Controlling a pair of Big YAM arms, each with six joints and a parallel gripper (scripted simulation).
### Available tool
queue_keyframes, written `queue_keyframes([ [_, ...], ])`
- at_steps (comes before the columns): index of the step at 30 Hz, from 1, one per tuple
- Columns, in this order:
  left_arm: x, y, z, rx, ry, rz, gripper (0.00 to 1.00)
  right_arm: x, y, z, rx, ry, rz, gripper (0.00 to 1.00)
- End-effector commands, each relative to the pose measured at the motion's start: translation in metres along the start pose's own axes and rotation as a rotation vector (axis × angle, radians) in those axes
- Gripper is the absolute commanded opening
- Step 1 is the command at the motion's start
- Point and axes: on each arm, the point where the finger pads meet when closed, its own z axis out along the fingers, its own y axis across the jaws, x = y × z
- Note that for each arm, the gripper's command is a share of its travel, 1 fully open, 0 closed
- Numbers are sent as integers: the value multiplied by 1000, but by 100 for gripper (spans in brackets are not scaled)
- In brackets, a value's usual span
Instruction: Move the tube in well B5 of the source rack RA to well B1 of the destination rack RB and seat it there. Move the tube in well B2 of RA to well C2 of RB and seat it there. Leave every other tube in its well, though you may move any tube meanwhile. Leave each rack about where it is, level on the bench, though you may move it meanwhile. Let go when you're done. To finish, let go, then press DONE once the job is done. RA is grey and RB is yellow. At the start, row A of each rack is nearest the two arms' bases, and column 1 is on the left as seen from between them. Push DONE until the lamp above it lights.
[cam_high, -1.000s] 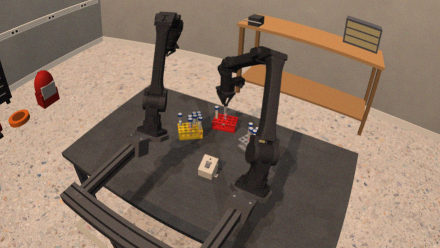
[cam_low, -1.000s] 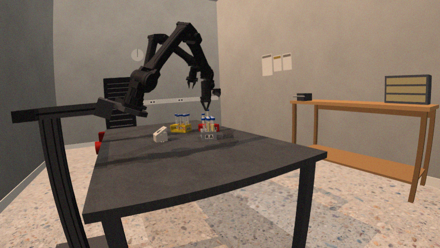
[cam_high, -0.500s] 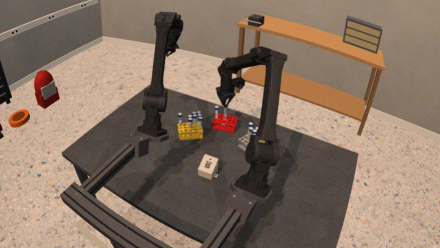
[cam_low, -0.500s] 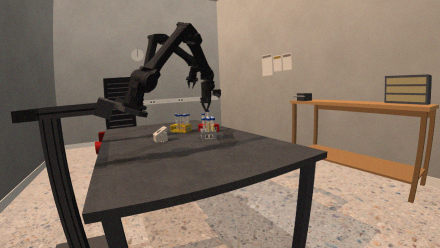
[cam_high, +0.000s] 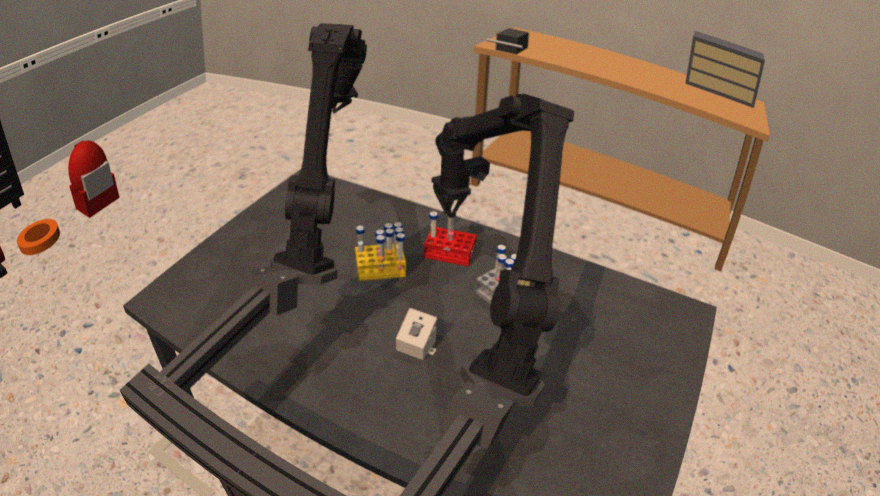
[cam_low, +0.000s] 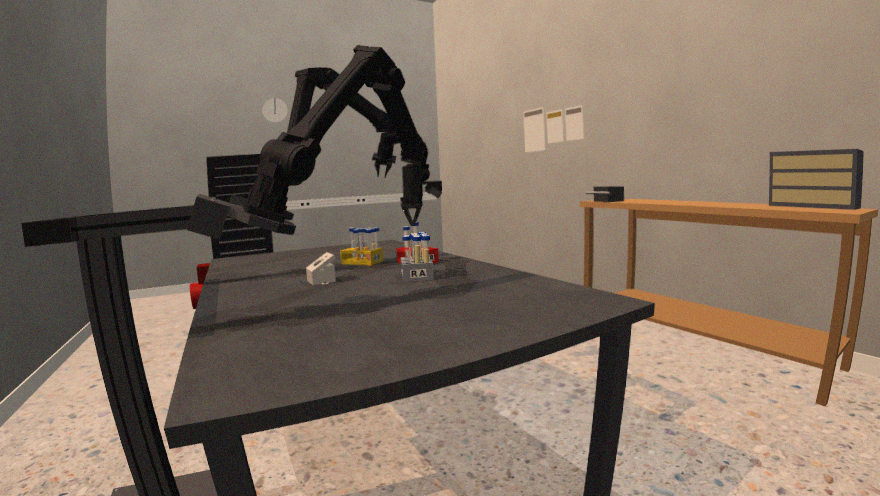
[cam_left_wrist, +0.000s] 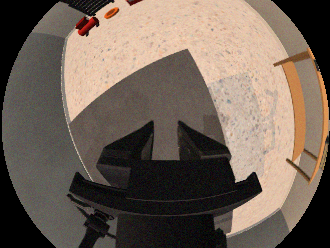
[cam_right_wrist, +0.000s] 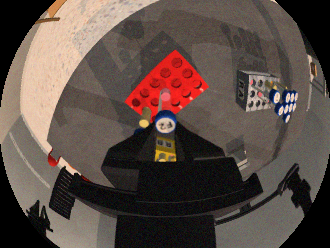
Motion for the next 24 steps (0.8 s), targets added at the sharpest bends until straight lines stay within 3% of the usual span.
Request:
queue_keyframes([
  [1,-15,-5,-13,21,-31,-13,30,-7,2,5,-10,-5,3,0],
  [13,-15,-5,-13,21,-31,-13,30,-6,0,17,-2,-2,3,0],
  [15,-15,-5,-13,21,-31,-13,30,-6,0,17,-2,-2,3,0],
  [16,-15,-5,-13,21,-31,-13,30,-11,3,6,-20,-9,9,0],
  [24,-15,-5,-13,21,-31,-13,30,-7,-2,20,0,-2,4,0],
])
